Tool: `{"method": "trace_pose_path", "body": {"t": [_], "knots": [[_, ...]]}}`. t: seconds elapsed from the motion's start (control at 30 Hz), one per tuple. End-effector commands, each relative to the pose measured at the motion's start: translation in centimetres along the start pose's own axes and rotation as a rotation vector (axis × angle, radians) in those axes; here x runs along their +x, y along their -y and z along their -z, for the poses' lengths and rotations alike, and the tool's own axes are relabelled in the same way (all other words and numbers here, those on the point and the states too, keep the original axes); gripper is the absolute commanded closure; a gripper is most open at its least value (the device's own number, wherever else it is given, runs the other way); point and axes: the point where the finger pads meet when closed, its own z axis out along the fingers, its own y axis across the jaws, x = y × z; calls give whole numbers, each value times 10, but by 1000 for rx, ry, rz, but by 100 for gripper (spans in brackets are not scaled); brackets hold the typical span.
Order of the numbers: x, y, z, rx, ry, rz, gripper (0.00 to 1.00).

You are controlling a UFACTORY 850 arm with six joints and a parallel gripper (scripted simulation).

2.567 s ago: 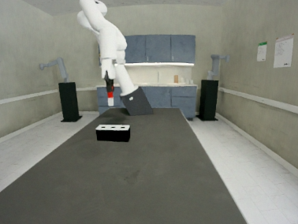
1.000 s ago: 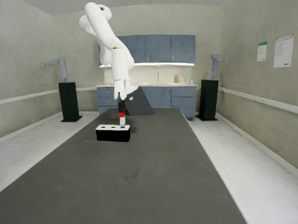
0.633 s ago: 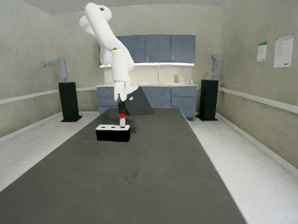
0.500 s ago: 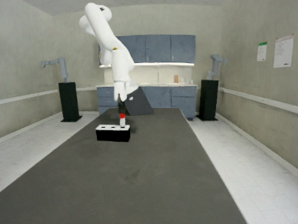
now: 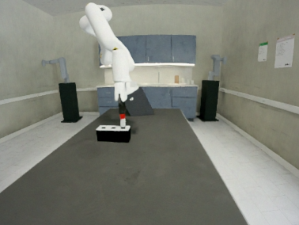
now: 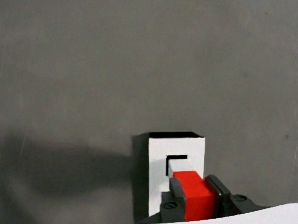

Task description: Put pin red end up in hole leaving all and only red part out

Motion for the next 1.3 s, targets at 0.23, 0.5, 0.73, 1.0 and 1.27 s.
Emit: {"method": "trace_pose_path", "body": {"t": [0.23, 0.5, 0.73, 1.0, 1.27], "knots": [[0, -1, 1, -2, -1, 0, 100], [0, -1, -3, -2, -1, -1, 100], [0, -1, -3, -2, -1, -1, 100], [0, -1, -3, -2, -1, -1, 100], [0, -1, -4, -2, -1, -2, 100]]}}
